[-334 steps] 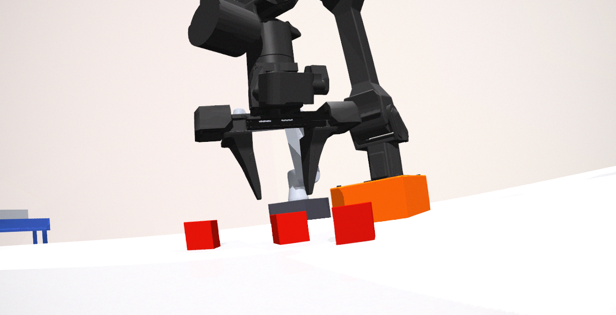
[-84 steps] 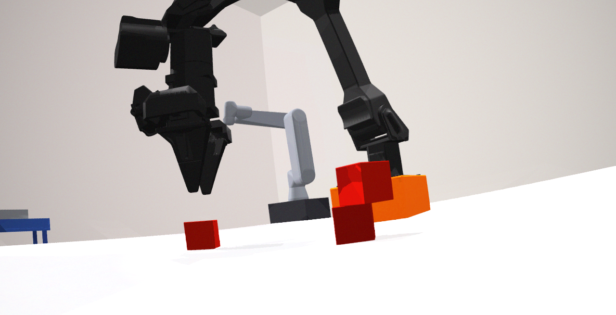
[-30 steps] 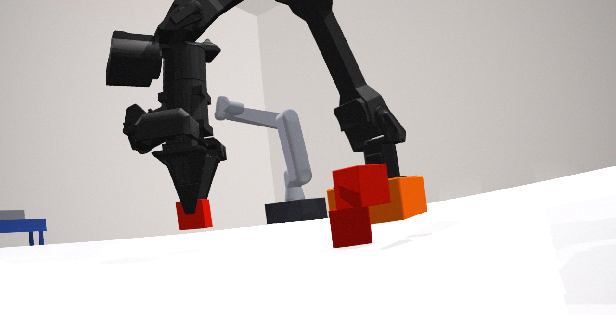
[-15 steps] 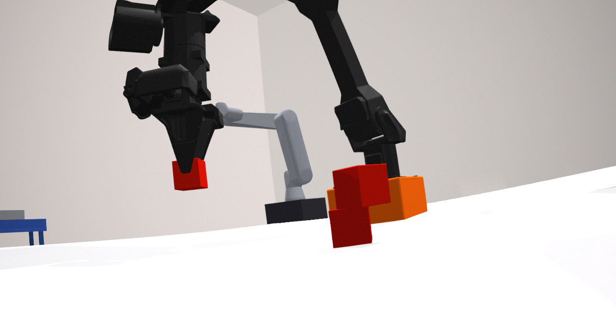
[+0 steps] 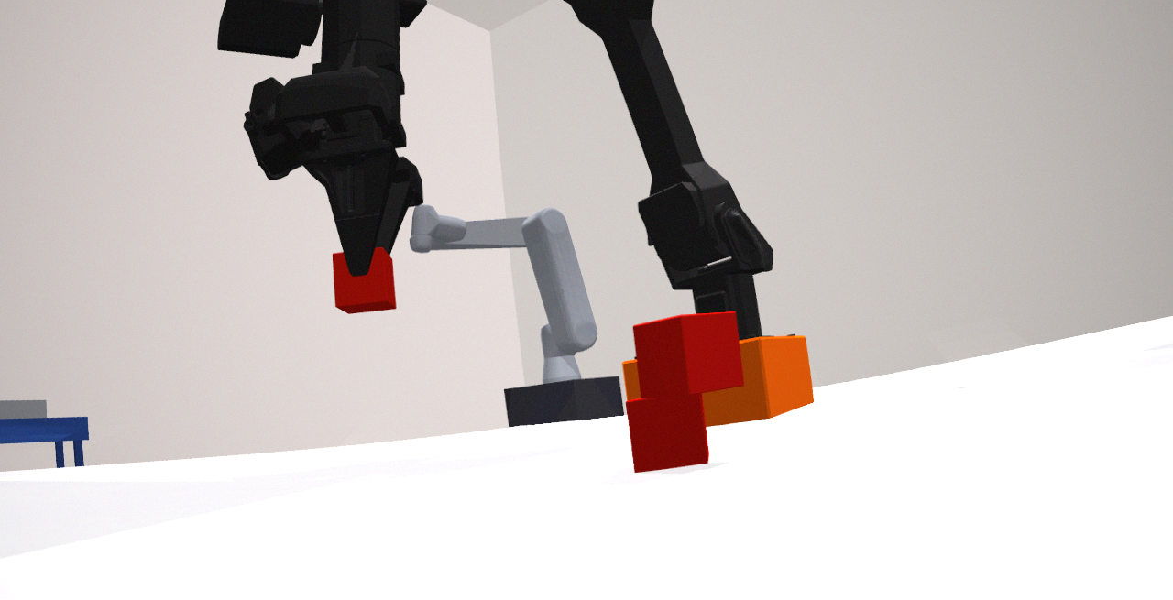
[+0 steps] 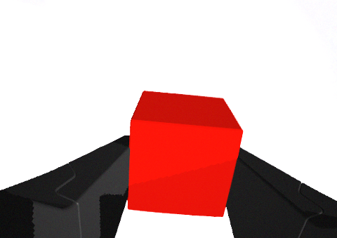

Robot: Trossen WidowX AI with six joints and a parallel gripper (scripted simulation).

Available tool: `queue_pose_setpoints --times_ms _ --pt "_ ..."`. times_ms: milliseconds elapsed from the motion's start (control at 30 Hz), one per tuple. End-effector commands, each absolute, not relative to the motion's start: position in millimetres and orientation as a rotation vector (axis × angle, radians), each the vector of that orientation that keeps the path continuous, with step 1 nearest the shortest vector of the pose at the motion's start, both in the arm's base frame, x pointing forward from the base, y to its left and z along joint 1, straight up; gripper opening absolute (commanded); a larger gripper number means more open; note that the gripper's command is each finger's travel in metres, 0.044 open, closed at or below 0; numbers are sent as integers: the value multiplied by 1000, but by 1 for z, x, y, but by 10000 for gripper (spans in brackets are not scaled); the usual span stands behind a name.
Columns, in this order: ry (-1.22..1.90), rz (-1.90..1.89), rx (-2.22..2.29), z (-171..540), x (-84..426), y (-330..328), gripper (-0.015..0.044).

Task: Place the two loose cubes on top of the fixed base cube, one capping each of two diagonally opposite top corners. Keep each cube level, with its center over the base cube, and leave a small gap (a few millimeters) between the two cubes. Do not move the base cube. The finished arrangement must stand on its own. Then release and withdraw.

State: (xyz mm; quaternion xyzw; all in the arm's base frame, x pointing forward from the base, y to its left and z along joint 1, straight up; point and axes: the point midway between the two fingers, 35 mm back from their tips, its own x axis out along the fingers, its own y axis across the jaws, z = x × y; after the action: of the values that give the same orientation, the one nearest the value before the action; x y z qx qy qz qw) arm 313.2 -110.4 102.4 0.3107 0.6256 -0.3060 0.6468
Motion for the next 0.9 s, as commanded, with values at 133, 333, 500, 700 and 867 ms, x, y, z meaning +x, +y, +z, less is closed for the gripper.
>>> queue_pose_setpoints --times_ms 133,333,500,700,867 --pt "1482 -481 485 103 315 -84 105" --pt "1515 -307 308 102 316 -65 105" --pt "1532 -161 160 101 315 -48 105" --pt "1538 14 -18 99 314 -29 105" --pt "1533 160 -166 98 311 -13 105"
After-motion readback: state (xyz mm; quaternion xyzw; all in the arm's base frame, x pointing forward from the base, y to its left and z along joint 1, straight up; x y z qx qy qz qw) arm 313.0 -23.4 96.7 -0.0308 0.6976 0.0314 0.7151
